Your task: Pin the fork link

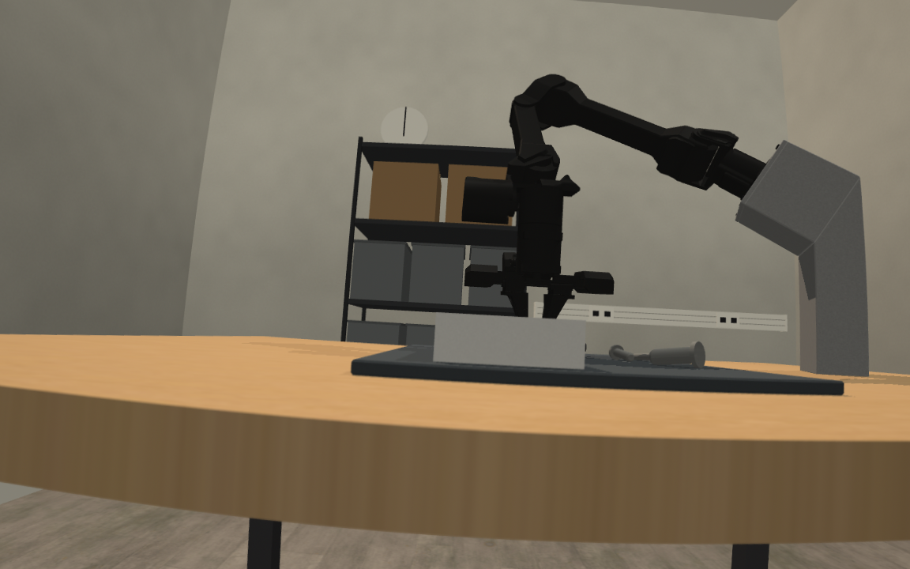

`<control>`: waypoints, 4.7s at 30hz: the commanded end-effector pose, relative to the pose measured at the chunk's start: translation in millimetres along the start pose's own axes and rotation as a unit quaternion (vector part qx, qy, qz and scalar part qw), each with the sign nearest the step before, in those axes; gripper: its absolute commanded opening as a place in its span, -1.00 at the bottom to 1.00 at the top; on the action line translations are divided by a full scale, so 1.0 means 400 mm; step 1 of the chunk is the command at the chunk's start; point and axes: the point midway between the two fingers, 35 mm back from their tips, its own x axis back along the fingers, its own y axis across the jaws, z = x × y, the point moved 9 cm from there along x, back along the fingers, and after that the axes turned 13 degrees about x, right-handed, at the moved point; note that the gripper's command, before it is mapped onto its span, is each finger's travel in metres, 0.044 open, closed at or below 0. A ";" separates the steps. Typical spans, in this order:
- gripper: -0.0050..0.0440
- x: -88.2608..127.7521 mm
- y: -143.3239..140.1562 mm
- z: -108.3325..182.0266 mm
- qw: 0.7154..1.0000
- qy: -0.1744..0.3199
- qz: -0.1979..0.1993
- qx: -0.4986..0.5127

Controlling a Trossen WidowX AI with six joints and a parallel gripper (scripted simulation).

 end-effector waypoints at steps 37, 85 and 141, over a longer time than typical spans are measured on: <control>-1.00 0.005 0.005 -0.021 1.000 -0.006 -0.005 -0.009; -1.00 0.004 0.001 -0.037 1.000 -0.004 -0.006 -0.008; -0.18 0.003 -0.001 -0.035 1.000 -0.003 -0.004 -0.006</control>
